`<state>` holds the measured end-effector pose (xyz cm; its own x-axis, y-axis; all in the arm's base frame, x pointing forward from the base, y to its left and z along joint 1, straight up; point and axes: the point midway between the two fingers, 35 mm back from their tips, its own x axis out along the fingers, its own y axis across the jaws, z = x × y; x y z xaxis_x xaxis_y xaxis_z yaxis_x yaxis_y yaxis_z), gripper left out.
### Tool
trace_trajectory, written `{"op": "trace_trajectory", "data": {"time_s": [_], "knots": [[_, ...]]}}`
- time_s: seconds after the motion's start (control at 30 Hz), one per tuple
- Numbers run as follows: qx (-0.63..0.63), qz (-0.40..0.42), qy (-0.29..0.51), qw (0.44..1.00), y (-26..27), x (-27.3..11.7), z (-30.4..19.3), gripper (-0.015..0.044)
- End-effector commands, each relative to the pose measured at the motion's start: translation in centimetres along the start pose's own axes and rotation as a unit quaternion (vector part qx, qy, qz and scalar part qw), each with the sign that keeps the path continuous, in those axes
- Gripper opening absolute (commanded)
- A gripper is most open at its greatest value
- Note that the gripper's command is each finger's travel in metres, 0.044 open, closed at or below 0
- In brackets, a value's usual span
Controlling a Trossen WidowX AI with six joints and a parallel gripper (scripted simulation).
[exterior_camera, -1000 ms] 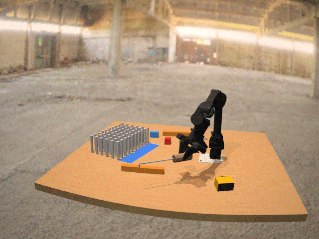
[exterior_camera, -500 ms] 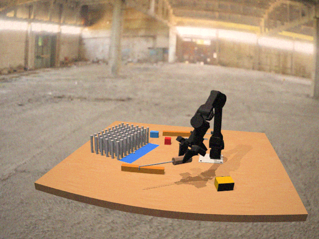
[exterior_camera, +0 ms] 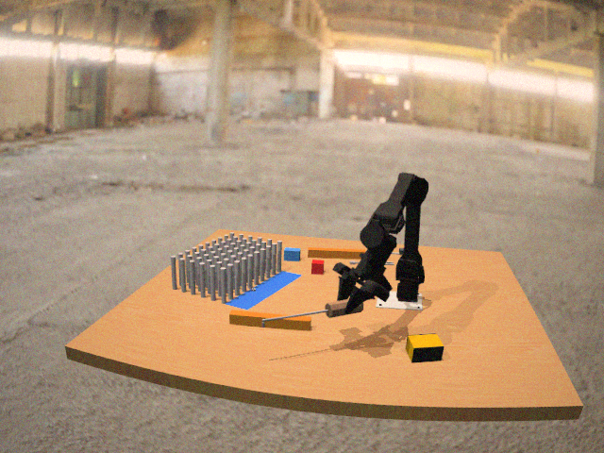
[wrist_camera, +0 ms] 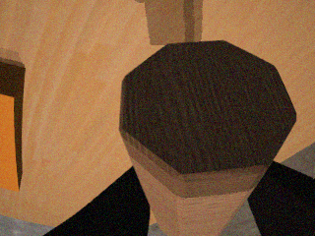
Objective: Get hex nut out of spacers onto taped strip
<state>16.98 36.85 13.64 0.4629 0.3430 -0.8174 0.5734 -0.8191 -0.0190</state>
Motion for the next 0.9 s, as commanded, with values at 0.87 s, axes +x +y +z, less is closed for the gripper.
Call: {"op": "trace_trajectory", "data": {"time_s": [0.87], "knots": [[-0.003,0.0,0.0,1.0,0.0,2.1,1.5,0.0]]}}
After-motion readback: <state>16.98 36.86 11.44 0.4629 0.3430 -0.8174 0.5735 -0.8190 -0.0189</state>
